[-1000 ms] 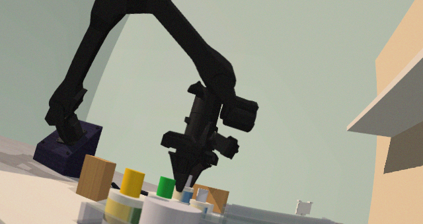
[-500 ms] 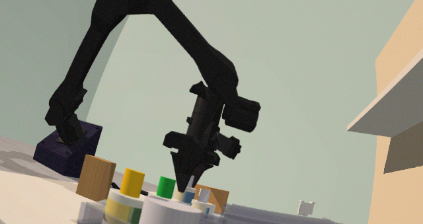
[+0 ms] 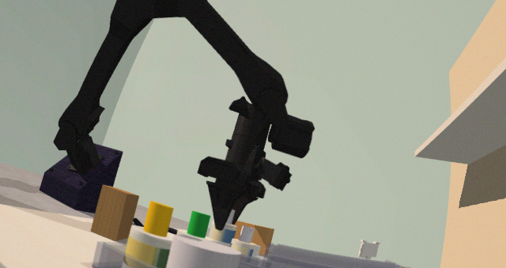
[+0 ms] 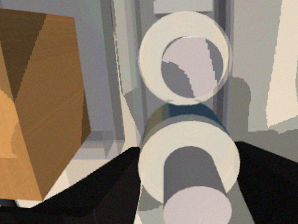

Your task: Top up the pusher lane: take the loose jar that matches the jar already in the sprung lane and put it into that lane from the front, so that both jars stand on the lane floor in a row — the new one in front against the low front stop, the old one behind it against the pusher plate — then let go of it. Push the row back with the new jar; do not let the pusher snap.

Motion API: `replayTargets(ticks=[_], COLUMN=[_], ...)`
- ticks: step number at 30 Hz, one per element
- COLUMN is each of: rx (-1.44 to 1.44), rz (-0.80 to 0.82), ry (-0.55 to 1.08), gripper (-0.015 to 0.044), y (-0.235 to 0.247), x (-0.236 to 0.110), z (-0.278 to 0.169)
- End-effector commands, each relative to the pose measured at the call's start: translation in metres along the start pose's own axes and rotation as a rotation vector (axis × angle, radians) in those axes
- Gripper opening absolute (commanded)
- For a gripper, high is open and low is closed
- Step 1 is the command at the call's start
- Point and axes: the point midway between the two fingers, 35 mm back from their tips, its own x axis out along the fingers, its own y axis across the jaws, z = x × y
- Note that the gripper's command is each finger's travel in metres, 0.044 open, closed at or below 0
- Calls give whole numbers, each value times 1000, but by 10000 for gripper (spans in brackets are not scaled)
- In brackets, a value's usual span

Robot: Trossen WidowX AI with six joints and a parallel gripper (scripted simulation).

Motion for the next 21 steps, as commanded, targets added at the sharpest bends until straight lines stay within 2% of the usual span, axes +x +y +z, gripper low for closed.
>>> replayTargets(ticks=[1, 21], rx=[15, 15], rz=[-6, -6], ry=[-28, -28], gripper=[0, 0], y=[-3, -3], x=[-4, -4], z=[11, 13])
